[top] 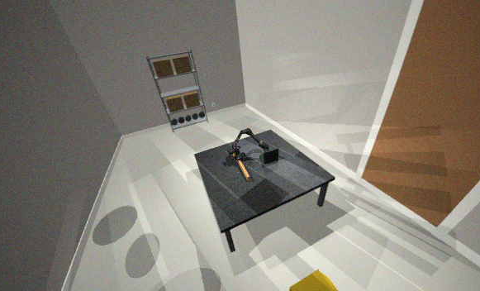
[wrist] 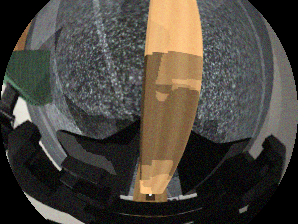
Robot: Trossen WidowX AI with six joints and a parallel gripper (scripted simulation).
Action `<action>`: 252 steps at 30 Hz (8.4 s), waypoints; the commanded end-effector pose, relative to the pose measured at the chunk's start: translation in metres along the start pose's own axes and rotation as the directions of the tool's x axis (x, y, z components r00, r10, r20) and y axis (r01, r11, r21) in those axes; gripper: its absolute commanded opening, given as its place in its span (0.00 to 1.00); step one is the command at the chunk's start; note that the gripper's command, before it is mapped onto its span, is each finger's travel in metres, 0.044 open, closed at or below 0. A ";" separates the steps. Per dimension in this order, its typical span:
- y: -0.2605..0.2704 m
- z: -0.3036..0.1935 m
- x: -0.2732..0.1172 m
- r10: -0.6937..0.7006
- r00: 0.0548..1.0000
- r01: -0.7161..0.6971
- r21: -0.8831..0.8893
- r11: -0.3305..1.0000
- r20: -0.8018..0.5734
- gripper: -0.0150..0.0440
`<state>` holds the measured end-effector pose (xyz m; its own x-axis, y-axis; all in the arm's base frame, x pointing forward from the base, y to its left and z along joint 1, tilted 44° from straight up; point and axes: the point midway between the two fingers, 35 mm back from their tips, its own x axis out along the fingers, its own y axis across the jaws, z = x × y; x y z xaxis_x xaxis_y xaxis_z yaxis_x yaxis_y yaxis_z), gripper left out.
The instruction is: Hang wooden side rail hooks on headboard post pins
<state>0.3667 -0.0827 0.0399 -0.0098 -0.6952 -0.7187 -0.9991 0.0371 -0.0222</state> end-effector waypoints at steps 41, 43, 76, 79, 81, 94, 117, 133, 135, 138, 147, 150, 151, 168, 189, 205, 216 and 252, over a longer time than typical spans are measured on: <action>-0.003 -0.006 -0.003 -0.008 1.000 0.008 -0.001 1.000 -0.004 0.25; -0.003 -0.006 -0.004 -0.008 1.000 0.008 -0.001 1.000 -0.004 0.25; -0.002 -0.010 -0.002 -0.008 1.000 0.008 -0.001 1.000 -0.004 0.25; -0.001 -0.010 -0.002 -0.008 1.000 0.008 -0.001 1.000 -0.004 0.25; -0.001 -0.010 -0.002 -0.008 1.000 0.008 -0.001 1.000 -0.004 0.25; -0.002 -0.012 -0.003 -0.008 1.000 0.008 -0.001 1.000 -0.004 0.25; -0.004 -0.014 -0.004 -0.008 1.000 0.008 -0.001 1.000 -0.004 0.25; -0.002 -0.016 -0.003 -0.008 1.000 0.008 -0.001 1.000 -0.004 0.25; -0.002 -0.016 -0.003 -0.008 1.000 0.008 -0.001 1.000 -0.004 0.25; -0.002 -0.017 -0.003 -0.008 1.000 0.008 -0.001 1.000 -0.004 0.25; -0.002 -0.018 -0.002 -0.008 1.000 0.008 -0.001 1.000 -0.004 0.25; -0.003 -0.018 -0.002 -0.008 1.000 0.008 -0.001 1.000 -0.004 0.25; -0.003 -0.018 -0.002 -0.008 1.000 0.008 -0.001 1.000 -0.004 0.25; -0.002 -0.020 -0.002 -0.008 1.000 0.008 -0.001 1.000 -0.005 0.25; -0.004 -0.021 -0.002 -0.008 1.000 0.008 -0.001 1.000 -0.005 0.25; -0.004 -0.021 0.000 -0.008 1.000 0.008 -0.001 1.000 -0.005 0.25; -0.004 -0.021 0.002 -0.008 1.000 0.008 -0.001 1.000 -0.005 0.25; -0.004 -0.021 0.008 -0.008 1.000 0.008 -0.001 1.000 -0.005 0.25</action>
<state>0.3683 -0.1033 0.0480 -0.0086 -0.6909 -0.7229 -0.9993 0.0327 -0.0194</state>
